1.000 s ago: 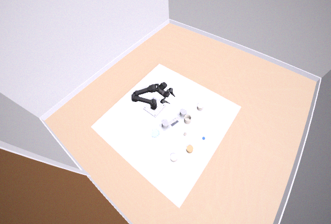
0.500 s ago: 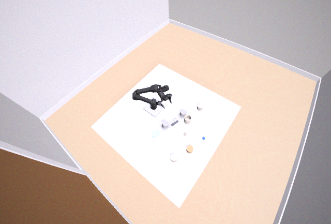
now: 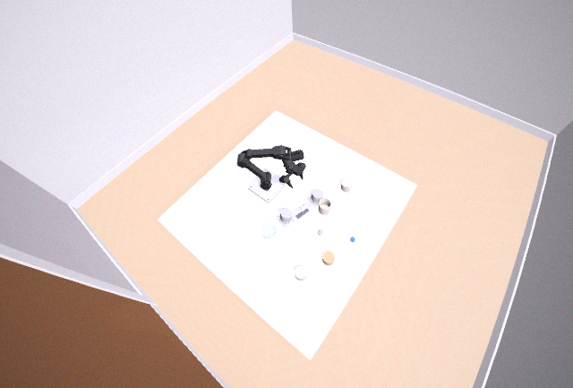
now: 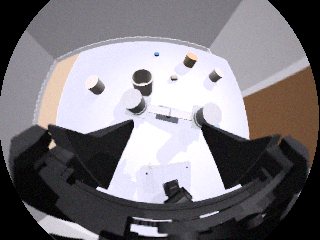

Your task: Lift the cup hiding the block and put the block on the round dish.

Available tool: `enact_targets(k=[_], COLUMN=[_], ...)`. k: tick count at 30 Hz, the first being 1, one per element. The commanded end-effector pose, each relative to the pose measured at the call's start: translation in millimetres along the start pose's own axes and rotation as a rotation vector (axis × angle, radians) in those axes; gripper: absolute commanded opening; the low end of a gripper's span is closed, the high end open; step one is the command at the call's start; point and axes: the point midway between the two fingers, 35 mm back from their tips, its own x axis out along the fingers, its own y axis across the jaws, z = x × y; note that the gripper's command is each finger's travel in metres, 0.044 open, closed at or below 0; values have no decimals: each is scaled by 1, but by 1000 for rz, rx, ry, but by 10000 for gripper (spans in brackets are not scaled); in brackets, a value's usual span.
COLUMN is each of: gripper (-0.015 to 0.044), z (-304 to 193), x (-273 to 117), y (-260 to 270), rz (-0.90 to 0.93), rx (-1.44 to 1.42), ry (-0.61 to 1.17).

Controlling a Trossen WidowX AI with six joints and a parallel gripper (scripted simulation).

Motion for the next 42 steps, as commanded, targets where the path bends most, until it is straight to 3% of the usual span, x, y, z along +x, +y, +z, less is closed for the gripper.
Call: enact_targets(k=[1,22,42], gripper=[440,440,440], z=[11,44,33], x=[12,125,148], y=[16,91,96], rz=[16,282,294], rx=[-101,-561,-572], ry=[85,499,509])
